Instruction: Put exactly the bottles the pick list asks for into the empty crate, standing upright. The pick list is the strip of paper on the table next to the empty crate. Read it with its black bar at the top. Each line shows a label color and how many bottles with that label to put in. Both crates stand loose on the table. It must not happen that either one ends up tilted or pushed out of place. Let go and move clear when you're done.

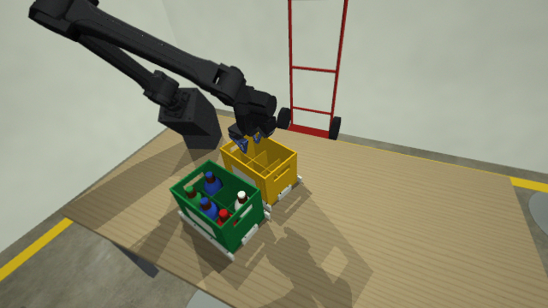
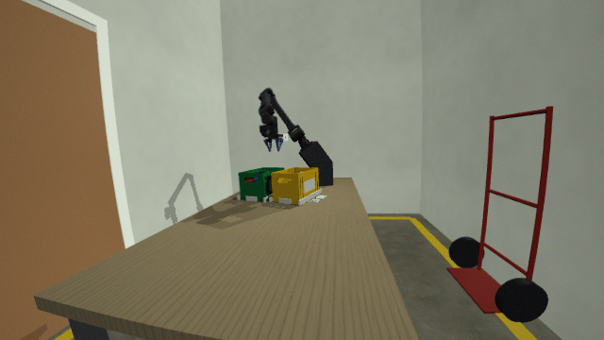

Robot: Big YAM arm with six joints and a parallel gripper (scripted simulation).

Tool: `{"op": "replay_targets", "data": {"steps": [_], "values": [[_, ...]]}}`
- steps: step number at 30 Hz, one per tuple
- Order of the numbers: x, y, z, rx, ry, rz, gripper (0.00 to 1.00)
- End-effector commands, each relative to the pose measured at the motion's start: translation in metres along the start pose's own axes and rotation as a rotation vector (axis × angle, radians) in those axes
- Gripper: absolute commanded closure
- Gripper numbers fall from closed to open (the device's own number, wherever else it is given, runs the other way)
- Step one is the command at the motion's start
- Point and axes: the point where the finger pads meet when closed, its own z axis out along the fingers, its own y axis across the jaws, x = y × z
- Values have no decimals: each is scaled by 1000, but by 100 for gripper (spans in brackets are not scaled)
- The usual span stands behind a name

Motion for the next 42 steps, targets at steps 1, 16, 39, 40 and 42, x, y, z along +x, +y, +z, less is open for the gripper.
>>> {"op": "replay_targets", "data": {"steps": [1,16,39,40,42], "values": [[4,-19,-3,2,8,-21,39],[-13,-94,-33,3,-34,4,39],[0,-135,-31,-3,1,-50,39],[0,-136,-31,-3,0,-49,39],[1,-141,-28,2,7,-37,39]]}}
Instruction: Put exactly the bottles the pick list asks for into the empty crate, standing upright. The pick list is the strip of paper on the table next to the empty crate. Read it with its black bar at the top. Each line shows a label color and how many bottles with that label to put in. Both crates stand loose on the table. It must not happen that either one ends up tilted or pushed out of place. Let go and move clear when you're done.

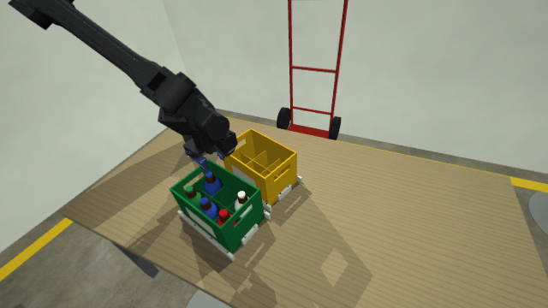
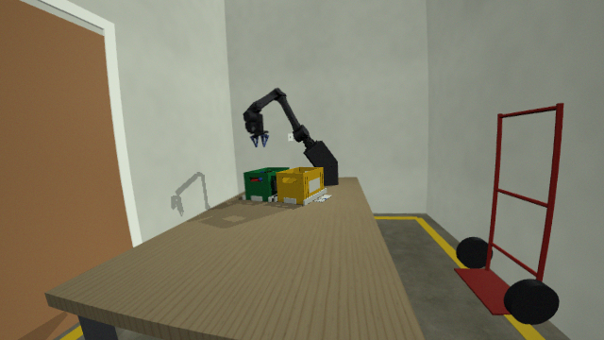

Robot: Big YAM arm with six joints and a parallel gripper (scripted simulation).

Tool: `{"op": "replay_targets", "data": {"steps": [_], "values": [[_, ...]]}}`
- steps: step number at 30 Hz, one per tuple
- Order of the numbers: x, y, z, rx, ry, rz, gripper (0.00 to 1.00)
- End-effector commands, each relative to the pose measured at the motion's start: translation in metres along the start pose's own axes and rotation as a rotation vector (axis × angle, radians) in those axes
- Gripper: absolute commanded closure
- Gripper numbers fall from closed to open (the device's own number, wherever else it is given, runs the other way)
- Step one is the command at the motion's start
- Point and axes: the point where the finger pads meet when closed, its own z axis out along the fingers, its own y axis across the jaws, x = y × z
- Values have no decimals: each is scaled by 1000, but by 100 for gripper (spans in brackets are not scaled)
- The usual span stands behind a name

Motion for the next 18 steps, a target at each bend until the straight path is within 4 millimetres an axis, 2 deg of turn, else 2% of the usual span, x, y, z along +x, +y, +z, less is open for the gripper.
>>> {"op": "replay_targets", "data": {"steps": [1,18], "values": [[-5,1,3,-2,4,-13,39],[-6,3,4,-2,-2,-9,39]]}}
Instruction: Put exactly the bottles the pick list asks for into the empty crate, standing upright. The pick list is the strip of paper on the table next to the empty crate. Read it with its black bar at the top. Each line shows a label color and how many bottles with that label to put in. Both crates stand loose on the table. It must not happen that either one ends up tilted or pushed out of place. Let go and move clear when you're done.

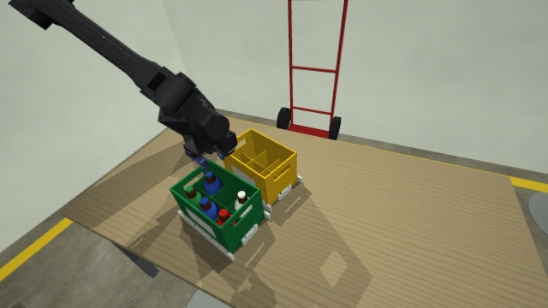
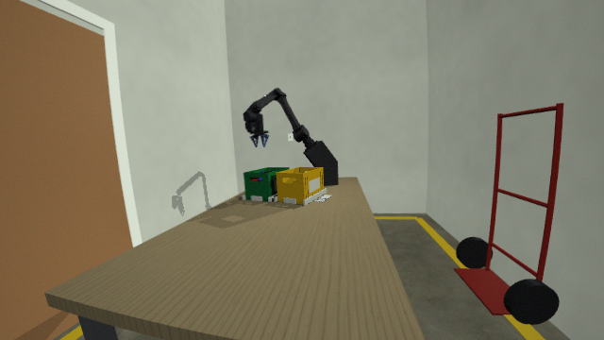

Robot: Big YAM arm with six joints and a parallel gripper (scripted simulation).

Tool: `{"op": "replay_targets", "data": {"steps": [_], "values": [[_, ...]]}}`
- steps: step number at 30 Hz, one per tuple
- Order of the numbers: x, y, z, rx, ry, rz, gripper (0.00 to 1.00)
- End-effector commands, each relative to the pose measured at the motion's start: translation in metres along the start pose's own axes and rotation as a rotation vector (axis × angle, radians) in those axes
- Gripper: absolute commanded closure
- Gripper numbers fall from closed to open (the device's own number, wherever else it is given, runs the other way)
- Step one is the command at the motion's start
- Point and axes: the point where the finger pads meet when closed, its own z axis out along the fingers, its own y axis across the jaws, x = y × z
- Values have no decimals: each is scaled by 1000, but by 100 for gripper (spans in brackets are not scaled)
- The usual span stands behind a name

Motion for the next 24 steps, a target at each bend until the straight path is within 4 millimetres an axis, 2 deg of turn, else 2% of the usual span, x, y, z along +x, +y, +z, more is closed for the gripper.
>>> {"op": "replay_targets", "data": {"steps": [1,24], "values": [[-6,3,4,-1,-3,-8,39],[-5,7,6,-3,0,-11,39]]}}
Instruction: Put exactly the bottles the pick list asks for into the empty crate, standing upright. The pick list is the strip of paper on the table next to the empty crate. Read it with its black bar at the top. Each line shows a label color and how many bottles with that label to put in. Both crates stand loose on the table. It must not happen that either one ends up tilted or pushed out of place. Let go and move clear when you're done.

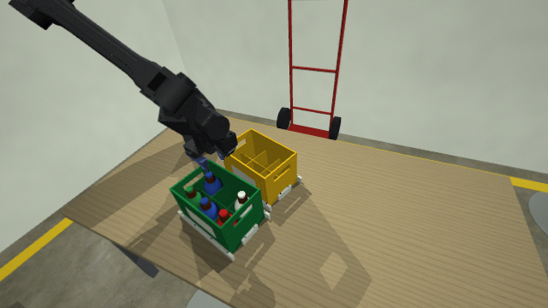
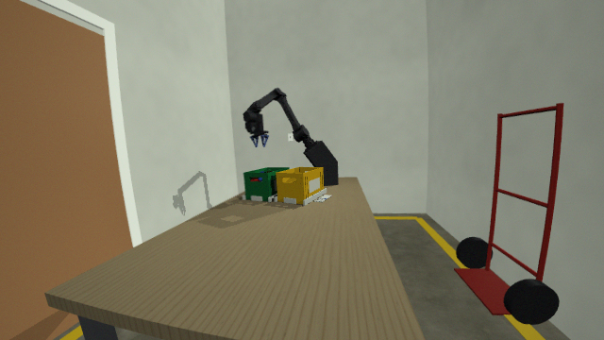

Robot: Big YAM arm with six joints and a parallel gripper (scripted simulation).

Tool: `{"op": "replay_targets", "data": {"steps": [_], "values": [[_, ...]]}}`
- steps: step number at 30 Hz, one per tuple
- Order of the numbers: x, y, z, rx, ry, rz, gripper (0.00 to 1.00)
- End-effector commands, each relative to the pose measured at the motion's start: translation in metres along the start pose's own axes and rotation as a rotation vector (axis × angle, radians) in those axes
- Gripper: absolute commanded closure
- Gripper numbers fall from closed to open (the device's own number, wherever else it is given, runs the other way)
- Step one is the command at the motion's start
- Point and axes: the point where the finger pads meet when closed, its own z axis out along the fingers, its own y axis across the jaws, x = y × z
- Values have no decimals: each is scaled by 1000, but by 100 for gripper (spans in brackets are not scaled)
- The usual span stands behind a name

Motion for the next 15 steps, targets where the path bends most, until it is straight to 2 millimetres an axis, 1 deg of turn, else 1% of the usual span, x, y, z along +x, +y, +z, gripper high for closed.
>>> {"op": "replay_targets", "data": {"steps": [1,7,15], "values": [[-4,7,6,-3,1,-11,39],[-3,8,7,-4,4,-13,39],[-9,17,47,-2,12,-266,39]]}}
